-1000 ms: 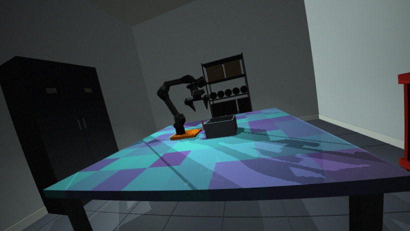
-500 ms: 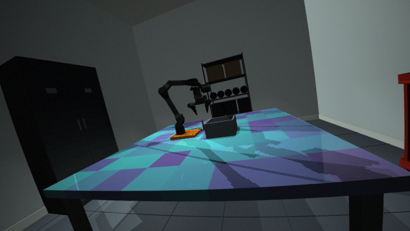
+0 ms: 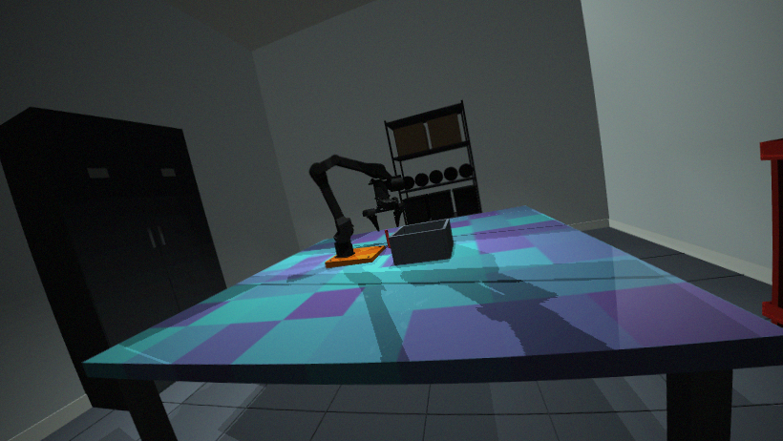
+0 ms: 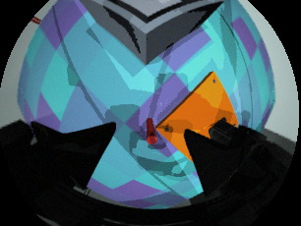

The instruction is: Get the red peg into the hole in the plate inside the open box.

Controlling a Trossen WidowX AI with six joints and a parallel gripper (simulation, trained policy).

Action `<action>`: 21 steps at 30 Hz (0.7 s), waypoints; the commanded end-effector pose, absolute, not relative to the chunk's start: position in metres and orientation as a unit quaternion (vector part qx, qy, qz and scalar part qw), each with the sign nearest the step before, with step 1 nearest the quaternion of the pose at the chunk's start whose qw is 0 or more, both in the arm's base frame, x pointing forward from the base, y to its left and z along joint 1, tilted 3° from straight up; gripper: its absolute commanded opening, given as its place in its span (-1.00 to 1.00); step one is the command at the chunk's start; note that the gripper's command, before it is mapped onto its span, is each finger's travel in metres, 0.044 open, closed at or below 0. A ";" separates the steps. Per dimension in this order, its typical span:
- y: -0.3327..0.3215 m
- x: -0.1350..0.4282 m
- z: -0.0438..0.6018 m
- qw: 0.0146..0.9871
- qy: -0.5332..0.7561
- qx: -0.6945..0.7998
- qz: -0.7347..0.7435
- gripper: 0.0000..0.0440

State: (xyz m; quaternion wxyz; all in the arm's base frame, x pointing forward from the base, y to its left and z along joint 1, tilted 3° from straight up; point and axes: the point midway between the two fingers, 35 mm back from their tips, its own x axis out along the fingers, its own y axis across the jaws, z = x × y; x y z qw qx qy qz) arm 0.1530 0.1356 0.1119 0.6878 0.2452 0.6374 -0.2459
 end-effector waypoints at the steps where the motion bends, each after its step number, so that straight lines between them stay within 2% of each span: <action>1: 0.144 0.150 0.093 0.687 0.639 0.247 -0.244 1.00; 8: 0.154 0.152 0.061 0.697 0.631 0.247 -0.233 0.94; 11: 0.154 0.152 0.051 0.699 0.633 0.241 -0.230 0.82; 21: 0.151 0.148 0.029 0.687 0.649 0.219 -0.244 -0.34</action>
